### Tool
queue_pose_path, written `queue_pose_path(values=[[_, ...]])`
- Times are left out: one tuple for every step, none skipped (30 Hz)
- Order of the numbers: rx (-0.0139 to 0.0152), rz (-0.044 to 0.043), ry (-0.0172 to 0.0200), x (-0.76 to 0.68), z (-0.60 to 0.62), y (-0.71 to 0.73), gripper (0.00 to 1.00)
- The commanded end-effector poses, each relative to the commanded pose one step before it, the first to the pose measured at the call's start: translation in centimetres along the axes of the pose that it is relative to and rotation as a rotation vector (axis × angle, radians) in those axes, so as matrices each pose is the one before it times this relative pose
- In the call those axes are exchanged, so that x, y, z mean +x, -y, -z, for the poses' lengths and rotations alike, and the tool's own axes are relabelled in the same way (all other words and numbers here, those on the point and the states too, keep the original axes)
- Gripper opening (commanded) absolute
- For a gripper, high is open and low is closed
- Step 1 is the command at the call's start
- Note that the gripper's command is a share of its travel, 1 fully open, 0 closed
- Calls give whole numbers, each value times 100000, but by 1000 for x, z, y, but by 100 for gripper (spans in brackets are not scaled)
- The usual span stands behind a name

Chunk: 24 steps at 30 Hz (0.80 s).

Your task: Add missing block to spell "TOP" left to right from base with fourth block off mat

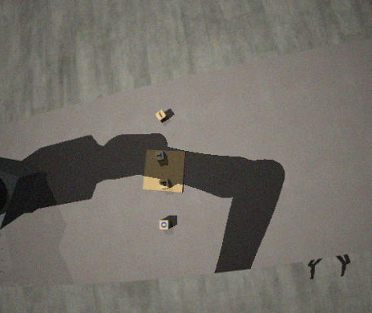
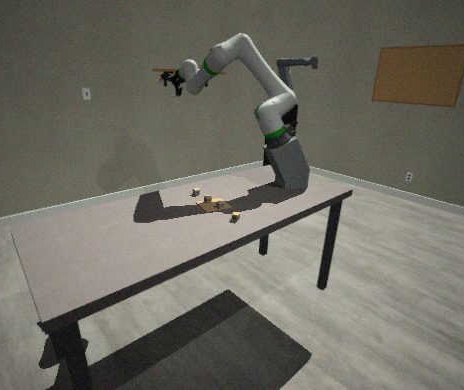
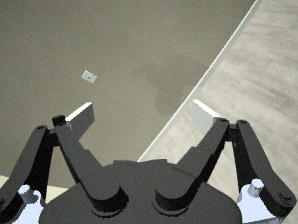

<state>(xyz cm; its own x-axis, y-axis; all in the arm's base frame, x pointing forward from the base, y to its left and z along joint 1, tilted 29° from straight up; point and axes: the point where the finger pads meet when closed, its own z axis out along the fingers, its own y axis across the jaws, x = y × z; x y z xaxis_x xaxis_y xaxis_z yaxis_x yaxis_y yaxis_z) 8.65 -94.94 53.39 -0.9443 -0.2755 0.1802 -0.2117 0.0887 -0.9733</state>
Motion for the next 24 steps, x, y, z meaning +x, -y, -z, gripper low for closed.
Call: queue_pose_path(values=[[50,3,-42,33,15,37,100],[0,0,0,0,0,0,100],[0,0,0,0,0,0,100],[0,0,0,0,0,0,100],[0,0,0,0,0,0,100],[0,0,0,0,0,0,100],[0,0,0,0,0,0,100],[0,0,0,0,0,0,100],[0,0,0,0,0,0,100],[0,0,0,0,0,0,100],[0,0,0,0,0,0,100],[0,0,0,0,0,0,100],[0,0,0,0,0,0,100],[0,0,0,0,0,0,100],[0,0,0,0,0,0,100],[0,0,0,0,0,0,100],[0,0,0,0,0,0,100],[-1,3,0,-2,0,0,100],[-4,19,0,-12,-2,3,100],[-10,50,0,-31,-4,7,100],[-19,96,1,-60,-8,14,100],[-31,156,2,-97,-12,22,100],[-46,228,3,-142,-18,33,100],[-65,311,5,-194,-24,44,100]])
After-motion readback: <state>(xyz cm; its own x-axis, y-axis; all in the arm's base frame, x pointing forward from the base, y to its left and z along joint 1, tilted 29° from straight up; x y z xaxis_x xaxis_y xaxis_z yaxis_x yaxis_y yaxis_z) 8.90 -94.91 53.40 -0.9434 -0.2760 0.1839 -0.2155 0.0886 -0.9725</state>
